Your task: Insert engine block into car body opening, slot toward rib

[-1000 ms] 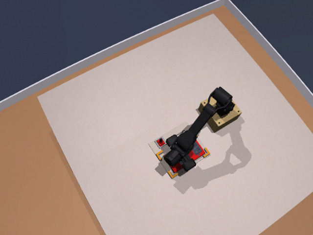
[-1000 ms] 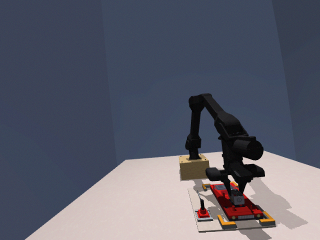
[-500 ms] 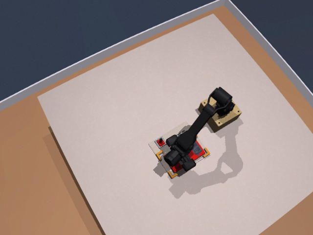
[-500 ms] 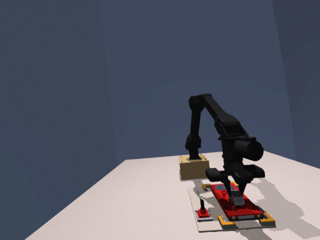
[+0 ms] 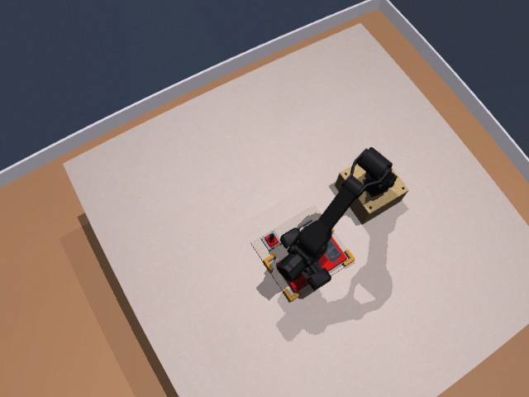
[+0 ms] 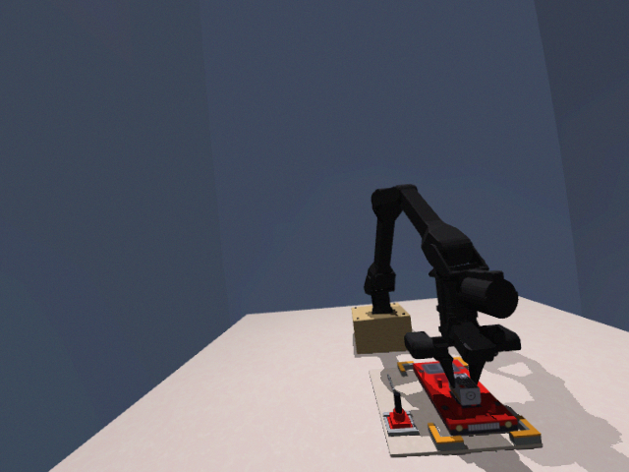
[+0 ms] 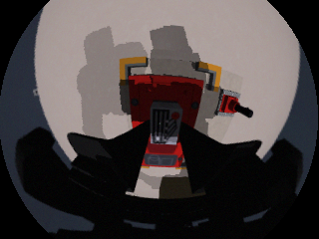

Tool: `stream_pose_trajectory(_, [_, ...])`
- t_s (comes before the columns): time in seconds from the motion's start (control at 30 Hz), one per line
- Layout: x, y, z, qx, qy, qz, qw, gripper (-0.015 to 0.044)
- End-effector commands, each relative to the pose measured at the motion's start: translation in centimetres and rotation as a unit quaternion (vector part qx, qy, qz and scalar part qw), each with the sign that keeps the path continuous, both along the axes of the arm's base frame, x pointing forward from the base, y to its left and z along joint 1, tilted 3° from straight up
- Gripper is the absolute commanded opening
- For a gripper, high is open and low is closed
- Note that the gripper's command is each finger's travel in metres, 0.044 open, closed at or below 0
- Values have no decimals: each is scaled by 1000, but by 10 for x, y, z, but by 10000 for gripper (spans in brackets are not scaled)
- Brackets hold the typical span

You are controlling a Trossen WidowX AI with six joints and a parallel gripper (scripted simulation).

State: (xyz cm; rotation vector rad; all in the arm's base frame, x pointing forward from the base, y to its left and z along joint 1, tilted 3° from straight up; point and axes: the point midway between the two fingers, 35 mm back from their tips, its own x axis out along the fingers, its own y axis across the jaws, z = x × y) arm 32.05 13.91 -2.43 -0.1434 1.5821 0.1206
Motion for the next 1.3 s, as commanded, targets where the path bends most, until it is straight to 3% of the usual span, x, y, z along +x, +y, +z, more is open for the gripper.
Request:
stream_pose_trajectory(0.0, [0, 0, -1, 1, 0, -2, 1000, 159])
stream_pose_trajectory(1.27, [0, 0, -7, 1, 0, -3, 1000, 159])
